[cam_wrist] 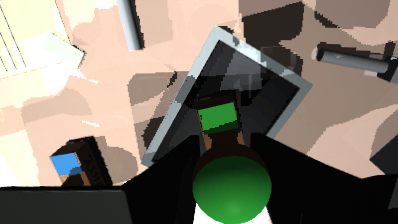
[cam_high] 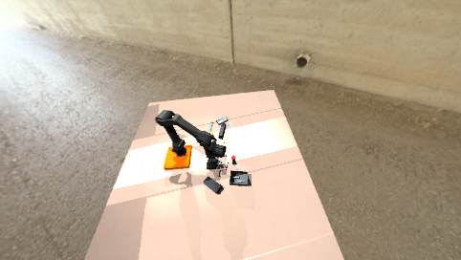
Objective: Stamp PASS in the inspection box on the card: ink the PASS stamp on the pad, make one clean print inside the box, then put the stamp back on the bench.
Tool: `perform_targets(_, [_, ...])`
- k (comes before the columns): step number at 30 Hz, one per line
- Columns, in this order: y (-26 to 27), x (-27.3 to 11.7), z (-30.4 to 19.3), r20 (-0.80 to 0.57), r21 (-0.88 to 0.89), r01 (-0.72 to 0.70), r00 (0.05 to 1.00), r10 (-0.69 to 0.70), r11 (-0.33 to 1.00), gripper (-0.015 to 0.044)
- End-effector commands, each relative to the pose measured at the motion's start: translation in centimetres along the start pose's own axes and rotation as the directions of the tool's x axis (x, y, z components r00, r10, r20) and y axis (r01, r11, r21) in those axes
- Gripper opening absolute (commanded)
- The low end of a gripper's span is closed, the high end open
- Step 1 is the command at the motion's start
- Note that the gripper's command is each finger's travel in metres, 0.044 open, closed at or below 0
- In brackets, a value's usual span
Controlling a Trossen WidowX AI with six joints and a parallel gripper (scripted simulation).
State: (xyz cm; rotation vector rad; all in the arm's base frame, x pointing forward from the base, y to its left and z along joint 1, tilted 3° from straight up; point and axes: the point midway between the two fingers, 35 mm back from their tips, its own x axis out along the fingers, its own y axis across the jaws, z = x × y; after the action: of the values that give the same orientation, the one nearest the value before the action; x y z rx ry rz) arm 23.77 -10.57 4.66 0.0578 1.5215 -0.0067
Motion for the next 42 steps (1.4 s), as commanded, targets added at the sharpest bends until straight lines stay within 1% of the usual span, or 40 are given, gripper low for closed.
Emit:
perform_targets(1, [0.0, 0.1, 0.1, 0.002, 0.001, -0.003, 1.000, 0.003, 1.000, 0.0000])
perform_targets(24, [0.0, -1.0, 0.1, 0.002, 0.001, -0.003, 1.000, 0.003, 1.000, 0.0000])
perform_targets(42, [0.0, -3.9, 0.2, 0.002, 0.001, -0.003, 1.000, 0.003, 1.000, 0.0000])
